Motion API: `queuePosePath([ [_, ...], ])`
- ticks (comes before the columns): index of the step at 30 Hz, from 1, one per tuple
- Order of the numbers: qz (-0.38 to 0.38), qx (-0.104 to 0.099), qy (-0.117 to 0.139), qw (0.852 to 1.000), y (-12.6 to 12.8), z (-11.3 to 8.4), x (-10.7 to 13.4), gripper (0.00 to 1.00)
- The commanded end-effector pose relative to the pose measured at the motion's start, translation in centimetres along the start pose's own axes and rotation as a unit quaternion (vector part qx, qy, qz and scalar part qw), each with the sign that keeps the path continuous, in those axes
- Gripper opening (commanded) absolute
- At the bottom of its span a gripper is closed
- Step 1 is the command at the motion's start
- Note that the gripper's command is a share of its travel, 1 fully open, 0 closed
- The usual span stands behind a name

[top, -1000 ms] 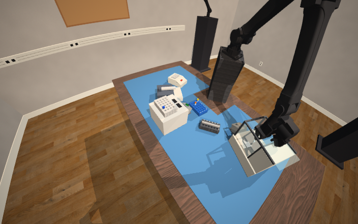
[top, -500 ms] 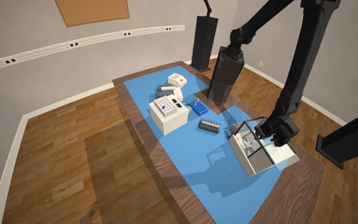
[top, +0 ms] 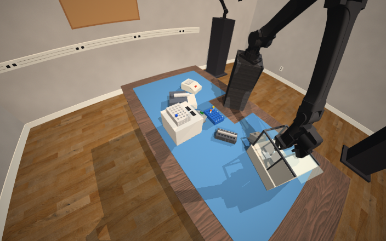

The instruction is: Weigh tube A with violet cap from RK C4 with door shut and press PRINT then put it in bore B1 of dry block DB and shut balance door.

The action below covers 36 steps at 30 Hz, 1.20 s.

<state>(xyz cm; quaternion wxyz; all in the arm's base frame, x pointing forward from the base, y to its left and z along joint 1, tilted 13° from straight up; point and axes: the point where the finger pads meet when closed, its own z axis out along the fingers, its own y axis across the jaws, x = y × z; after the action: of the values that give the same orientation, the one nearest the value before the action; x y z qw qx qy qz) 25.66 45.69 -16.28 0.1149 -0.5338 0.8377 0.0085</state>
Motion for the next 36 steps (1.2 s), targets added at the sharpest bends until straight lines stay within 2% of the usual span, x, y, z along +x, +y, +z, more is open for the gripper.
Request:
queuePosePath([
  [1,-0.001,0.000,-0.010,1.000,-0.1,-0.4,-0.9,0.09],
  [11,-0.001,0.000,-0.010,1.000,-0.1,-0.4,-0.9,0.09],
  [16,-0.004,0.000,-0.005,1.000,-0.3,0.7,-0.7,0.09],
  [18,-0.001,0.000,-0.010,1.000,-0.1,-0.1,-0.9,0.09],
  [36,-0.001,0.000,-0.010,1.000,-0.1,-0.1,-0.9,0.09],
])
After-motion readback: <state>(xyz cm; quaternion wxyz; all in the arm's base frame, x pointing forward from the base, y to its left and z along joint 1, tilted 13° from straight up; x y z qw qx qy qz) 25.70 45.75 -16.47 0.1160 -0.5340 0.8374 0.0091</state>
